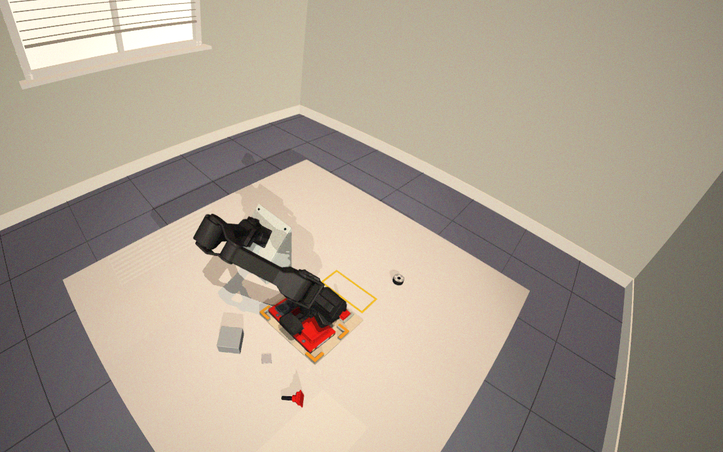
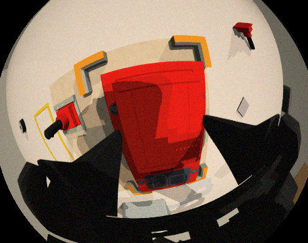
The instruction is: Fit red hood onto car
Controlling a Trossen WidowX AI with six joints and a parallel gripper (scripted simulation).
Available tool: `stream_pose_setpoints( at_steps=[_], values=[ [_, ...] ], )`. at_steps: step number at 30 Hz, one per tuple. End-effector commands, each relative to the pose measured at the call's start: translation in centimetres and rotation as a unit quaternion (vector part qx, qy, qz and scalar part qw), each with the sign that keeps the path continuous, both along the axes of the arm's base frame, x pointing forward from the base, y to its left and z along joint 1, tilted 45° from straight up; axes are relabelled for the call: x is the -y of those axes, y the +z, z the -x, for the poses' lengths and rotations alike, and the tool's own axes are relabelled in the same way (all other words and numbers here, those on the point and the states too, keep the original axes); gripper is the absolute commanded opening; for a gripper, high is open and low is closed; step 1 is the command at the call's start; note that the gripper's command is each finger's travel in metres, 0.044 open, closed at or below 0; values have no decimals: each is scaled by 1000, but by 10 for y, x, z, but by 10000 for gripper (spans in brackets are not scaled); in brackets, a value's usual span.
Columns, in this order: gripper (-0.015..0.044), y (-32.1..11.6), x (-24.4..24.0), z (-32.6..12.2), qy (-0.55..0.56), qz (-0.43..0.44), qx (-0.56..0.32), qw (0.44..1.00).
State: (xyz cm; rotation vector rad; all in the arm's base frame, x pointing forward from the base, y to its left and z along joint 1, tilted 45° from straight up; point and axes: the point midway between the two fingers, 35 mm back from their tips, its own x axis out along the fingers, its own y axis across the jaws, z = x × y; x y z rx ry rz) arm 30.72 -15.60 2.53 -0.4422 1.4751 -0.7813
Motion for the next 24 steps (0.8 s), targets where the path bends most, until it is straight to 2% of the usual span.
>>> stream_pose_setpoints(
  at_steps=[1, 9, 24],
  values=[
    [440, 1, -2, -1, 0, 0, 0, 1000],
    [440, 49, -50, -8, -6, 2, -6, 1000],
    [440, 49, -50, -8, -6, 2, -6, 1000]
  ],
)
